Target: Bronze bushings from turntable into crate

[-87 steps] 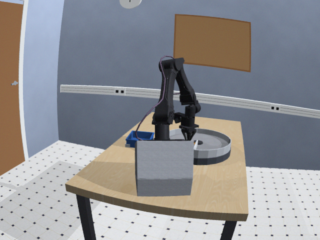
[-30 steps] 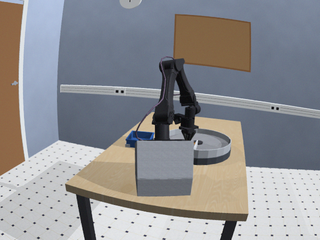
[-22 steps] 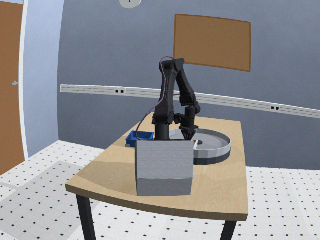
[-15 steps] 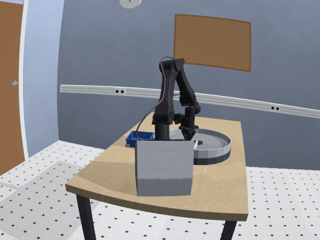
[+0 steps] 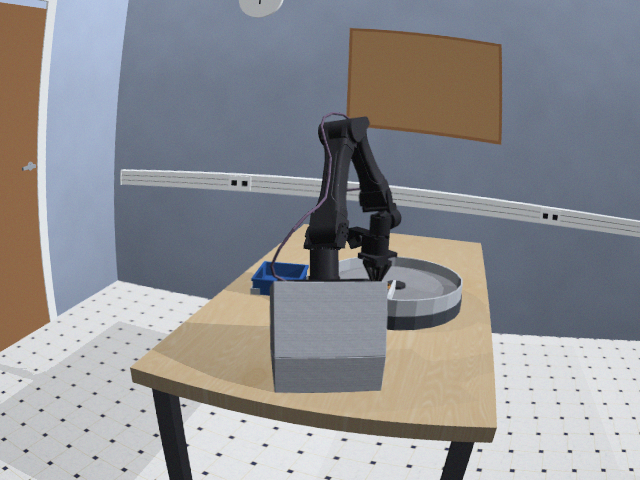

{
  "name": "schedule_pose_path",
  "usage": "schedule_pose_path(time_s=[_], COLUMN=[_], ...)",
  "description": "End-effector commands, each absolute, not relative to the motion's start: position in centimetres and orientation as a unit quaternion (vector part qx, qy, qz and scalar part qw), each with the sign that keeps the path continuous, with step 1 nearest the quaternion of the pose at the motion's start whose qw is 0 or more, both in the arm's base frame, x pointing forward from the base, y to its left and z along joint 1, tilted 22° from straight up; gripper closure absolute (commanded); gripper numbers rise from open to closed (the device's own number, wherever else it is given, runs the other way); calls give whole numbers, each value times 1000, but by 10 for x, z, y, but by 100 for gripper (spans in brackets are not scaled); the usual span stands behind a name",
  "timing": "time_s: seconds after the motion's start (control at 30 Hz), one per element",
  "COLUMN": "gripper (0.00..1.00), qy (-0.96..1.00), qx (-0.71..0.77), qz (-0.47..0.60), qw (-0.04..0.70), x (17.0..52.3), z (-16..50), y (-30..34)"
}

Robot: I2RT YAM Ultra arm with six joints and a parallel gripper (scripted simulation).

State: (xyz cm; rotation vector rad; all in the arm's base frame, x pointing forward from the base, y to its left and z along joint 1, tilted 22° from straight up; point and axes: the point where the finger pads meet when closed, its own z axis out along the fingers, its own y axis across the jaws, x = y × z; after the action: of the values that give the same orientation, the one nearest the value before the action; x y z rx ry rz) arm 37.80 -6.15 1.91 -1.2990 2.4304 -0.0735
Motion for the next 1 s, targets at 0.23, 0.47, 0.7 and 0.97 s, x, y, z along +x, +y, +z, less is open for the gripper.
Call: schedule_pose_path(time_s=[0.23, 0.47, 0.7, 0.97], gripper=[100, 100, 100, 100], qy=[862, 862, 862, 864], qx=[-461, -462, -462, -461], qz=[-38, -38, -38, -31], qw=[205, 205, 205, 199], x=[378, 366, 358, 358], z=[52, 79, 97, 92], y=[-69, -72, -75, -75])
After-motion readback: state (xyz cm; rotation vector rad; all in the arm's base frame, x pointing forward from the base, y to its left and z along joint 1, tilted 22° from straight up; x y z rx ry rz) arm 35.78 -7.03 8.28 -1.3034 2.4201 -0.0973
